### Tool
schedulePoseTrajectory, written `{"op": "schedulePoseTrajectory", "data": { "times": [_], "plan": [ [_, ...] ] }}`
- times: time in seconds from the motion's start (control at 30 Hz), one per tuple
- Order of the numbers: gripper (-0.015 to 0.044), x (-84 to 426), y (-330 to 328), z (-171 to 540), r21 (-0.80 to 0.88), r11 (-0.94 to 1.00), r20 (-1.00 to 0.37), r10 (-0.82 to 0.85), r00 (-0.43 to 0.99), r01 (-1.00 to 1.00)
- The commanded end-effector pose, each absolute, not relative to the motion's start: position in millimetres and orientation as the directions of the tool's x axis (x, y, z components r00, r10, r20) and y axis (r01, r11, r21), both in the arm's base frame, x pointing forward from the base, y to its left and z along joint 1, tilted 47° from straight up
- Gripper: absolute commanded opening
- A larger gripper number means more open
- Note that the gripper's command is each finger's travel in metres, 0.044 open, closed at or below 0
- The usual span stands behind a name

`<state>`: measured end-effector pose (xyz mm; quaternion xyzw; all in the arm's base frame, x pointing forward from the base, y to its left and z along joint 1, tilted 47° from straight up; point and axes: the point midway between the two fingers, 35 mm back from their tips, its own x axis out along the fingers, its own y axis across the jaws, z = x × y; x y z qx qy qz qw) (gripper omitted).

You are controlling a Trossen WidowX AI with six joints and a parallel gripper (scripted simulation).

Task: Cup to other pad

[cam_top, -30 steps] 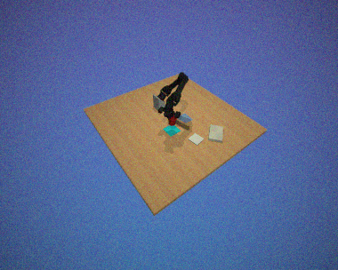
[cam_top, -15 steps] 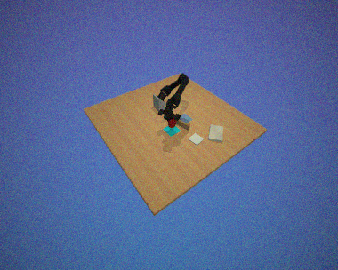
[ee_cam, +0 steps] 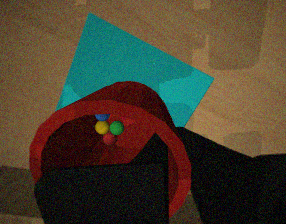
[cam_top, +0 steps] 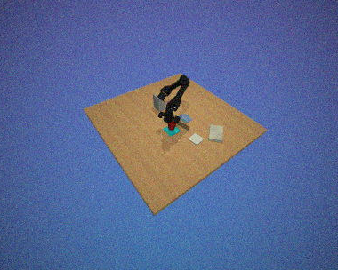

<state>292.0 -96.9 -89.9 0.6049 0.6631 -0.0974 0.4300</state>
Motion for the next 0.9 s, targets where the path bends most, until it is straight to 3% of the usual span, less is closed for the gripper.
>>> {"op": "schedulePoseTrajectory", "data": {
  "times": [0.0, 0.7, 0.87],
  "plan": [
    [0.0000, 292.4, -92.0, -94.3, 0.390, 0.243, -0.686, 0.721, 0.104, 0.888],
    [0.0000, 292.9, -84.3, -101.4, 0.391, 0.249, -0.687, 0.720, 0.101, 0.886],
    [0.0128, 292.9, -84.3, -101.4, 0.391, 0.249, -0.687, 0.720, 0.101, 0.886]
  ]
}}
